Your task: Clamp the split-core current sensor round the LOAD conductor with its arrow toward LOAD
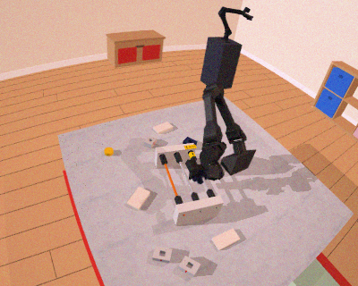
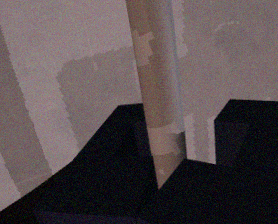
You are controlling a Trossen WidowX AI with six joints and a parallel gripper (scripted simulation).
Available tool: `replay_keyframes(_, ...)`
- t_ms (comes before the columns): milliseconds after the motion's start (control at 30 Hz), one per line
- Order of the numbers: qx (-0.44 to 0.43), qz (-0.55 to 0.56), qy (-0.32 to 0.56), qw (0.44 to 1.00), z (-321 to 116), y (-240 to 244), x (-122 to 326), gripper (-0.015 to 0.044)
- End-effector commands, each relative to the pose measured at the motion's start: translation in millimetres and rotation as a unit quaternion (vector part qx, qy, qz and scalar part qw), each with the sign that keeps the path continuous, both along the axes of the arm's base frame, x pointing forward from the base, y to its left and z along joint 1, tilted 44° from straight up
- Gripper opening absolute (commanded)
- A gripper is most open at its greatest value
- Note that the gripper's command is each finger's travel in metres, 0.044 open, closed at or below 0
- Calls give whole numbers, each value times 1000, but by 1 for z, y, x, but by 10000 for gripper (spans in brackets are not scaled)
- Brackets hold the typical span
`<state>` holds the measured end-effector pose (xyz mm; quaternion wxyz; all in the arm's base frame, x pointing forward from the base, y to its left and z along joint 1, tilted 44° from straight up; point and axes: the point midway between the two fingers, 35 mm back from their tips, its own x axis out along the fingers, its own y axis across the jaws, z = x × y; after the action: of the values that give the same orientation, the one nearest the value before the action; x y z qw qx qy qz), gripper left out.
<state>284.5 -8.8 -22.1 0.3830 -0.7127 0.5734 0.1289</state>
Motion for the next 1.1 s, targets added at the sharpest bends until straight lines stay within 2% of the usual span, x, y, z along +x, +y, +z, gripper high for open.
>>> replay_keyframes(0,-1,0,-5,1000,1,0,1,76)
replay_keyframes(100,-1,0,-5,1000,1,0,1,0)
replay_keyframes(1067,-1,0,-5,1000,1,0,1,0)
